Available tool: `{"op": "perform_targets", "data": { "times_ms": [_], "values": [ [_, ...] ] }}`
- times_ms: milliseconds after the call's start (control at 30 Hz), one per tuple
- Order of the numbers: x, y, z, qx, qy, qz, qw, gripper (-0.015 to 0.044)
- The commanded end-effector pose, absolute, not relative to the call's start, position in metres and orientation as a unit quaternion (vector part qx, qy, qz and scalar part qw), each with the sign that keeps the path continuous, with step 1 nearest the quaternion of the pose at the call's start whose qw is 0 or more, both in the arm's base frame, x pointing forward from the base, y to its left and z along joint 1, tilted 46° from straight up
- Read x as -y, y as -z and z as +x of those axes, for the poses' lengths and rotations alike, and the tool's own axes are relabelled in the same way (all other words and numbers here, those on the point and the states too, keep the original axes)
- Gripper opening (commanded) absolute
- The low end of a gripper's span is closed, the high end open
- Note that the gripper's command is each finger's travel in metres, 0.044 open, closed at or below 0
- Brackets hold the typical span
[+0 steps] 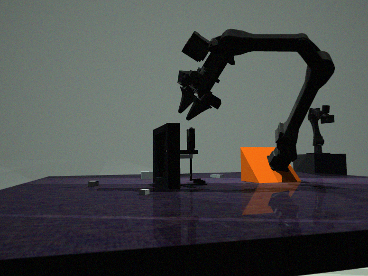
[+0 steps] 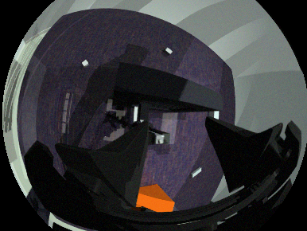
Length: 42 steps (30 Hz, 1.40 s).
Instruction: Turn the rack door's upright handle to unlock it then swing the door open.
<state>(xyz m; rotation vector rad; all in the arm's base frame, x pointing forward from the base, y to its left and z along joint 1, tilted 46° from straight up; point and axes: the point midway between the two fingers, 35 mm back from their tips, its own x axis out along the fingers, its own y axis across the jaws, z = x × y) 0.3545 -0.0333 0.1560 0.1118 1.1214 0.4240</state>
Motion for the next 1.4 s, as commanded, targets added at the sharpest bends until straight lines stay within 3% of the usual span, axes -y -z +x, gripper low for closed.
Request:
{"op": "perform_targets", "data": {
  "times_ms": [0, 567, 1367],
  "values": [
    [0.034, -0.149, 0.351, -0.557, -0.228, 0.083, 0.795, 0.0282],
    [0.038, -0.142, 0.341, -0.619, -0.313, 0.223, 0.685, 0.0282],
    [0.02, -0.124, 0.341, -0.642, -0.319, 0.229, 0.658, 0.0282]
  ]
}}
